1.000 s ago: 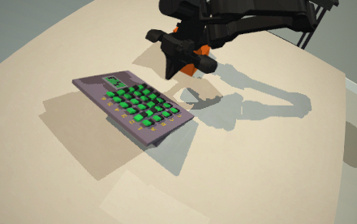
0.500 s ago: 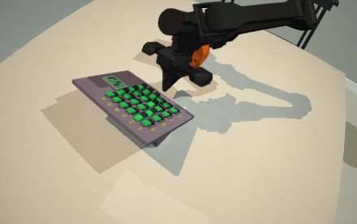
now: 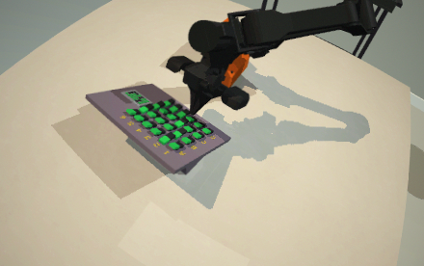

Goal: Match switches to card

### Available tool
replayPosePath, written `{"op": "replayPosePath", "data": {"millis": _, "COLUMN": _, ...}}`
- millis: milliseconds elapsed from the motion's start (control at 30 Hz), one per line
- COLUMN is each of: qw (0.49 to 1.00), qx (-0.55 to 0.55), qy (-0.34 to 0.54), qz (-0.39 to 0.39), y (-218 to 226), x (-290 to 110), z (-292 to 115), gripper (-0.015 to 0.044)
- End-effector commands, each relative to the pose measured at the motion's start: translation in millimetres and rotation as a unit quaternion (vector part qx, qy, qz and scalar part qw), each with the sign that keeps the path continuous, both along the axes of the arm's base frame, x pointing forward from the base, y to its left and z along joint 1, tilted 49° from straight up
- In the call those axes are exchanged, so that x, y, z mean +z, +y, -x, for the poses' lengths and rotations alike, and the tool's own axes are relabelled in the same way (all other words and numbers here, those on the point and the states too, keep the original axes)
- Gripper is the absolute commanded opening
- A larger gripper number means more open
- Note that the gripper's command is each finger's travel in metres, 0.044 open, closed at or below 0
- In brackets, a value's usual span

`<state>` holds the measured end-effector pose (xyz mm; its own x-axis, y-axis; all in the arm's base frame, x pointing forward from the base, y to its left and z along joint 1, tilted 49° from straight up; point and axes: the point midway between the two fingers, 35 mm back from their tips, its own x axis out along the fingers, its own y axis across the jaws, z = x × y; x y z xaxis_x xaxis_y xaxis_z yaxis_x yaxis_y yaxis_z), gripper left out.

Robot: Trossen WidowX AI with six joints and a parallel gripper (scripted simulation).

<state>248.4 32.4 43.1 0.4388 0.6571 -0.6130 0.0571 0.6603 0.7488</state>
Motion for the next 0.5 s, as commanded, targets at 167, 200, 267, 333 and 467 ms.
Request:
{"op": "replayPosePath", "data": {"millis": 167, "qw": 1.0, "qx": -0.002, "qy": 0.008, "qz": -0.001, "y": 6.7, "x": -9.5, "z": -1.4, "gripper": 0.0}}
{"op": "replayPosePath", "data": {"millis": 200, "qw": 1.0, "qx": -0.002, "qy": 0.008, "qz": -0.001, "y": 6.7, "x": -9.5, "z": -1.4, "gripper": 0.0}}
{"op": "replayPosePath", "data": {"millis": 267, "qw": 1.0, "qx": -0.002, "qy": 0.008, "qz": -0.001, "y": 6.7, "x": -9.5, "z": -1.4, "gripper": 0.0}}
{"op": "replayPosePath", "data": {"millis": 333, "qw": 1.0, "qx": -0.002, "qy": 0.008, "qz": -0.001, "y": 6.7, "x": -9.5, "z": -1.4, "gripper": 0.0}}
{"op": "replayPosePath", "data": {"millis": 467, "qw": 1.0, "qx": -0.002, "qy": 0.008, "qz": -0.001, "y": 6.7, "x": -9.5, "z": -1.4, "gripper": 0.0}}
